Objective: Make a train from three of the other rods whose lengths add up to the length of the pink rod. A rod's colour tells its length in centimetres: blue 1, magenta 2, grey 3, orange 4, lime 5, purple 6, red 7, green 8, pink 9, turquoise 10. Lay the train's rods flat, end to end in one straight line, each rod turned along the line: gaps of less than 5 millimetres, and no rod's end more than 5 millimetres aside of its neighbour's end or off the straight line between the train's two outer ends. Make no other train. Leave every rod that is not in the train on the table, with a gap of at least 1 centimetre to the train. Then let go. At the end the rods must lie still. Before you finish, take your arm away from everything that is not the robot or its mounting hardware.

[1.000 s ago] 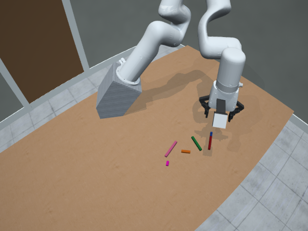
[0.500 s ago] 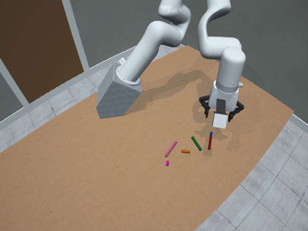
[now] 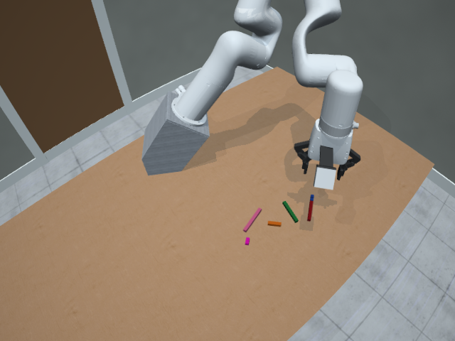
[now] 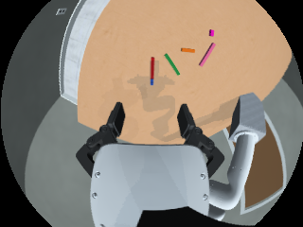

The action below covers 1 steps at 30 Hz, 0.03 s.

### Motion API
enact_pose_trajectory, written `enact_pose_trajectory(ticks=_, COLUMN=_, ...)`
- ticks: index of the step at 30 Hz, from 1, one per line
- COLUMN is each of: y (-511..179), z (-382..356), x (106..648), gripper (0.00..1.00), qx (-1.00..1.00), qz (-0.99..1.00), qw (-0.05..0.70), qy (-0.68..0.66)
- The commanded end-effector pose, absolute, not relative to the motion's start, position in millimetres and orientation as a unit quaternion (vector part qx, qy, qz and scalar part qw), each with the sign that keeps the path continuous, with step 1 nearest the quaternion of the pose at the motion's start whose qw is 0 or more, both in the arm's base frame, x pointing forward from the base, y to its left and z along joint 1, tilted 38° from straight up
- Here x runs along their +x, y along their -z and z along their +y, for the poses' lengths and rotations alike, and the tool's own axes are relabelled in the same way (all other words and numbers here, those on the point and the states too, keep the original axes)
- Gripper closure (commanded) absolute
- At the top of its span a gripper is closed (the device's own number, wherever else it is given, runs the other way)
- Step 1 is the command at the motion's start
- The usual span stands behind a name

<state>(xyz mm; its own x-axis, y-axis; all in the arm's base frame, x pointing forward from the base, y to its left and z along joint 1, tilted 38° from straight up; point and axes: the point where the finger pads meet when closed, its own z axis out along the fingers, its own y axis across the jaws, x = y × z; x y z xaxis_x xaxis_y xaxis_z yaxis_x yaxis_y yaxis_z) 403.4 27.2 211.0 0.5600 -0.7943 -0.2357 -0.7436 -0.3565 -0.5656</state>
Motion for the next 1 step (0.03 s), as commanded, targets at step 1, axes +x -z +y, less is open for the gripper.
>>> enact_pose_trajectory(ticks=1, y=-212.2, z=26.7, x=404.1, gripper=0.00, qx=-0.822, qz=0.467, qw=0.322, qy=0.041)
